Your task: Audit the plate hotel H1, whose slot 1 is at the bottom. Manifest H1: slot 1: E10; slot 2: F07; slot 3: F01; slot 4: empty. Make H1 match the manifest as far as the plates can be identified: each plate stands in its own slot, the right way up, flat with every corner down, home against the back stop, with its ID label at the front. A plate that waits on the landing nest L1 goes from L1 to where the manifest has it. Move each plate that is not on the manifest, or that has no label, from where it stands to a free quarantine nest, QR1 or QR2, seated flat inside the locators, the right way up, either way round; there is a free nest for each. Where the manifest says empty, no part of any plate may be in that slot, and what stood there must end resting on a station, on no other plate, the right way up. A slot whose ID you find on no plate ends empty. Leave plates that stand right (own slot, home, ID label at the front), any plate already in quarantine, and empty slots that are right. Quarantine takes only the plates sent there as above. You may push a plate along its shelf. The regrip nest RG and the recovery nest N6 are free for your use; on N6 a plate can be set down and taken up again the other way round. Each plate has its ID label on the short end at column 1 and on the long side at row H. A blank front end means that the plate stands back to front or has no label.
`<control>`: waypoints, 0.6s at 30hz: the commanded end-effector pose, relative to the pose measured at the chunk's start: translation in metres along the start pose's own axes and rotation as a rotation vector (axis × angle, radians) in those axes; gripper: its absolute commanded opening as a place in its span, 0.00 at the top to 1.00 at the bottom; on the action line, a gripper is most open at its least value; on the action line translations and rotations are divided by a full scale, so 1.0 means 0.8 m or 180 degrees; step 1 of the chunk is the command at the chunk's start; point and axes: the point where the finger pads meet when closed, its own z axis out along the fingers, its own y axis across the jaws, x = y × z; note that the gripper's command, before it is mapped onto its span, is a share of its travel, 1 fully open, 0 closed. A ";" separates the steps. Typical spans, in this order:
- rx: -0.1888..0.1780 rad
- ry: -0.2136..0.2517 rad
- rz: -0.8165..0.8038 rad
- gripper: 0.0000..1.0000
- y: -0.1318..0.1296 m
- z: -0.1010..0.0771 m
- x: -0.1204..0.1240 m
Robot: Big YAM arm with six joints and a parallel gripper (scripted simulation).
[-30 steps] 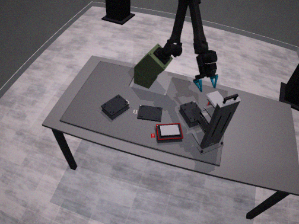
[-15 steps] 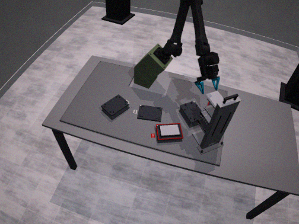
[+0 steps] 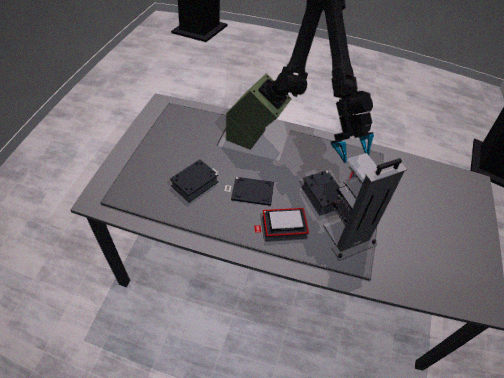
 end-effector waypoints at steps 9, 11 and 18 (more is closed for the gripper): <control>-0.0037 -0.0177 -0.0042 0.00 0.010 0.000 -0.038; -0.0037 -0.0177 -0.0042 0.14 0.010 0.000 -0.038; -0.0037 -0.0177 -0.0042 0.14 0.010 0.000 -0.038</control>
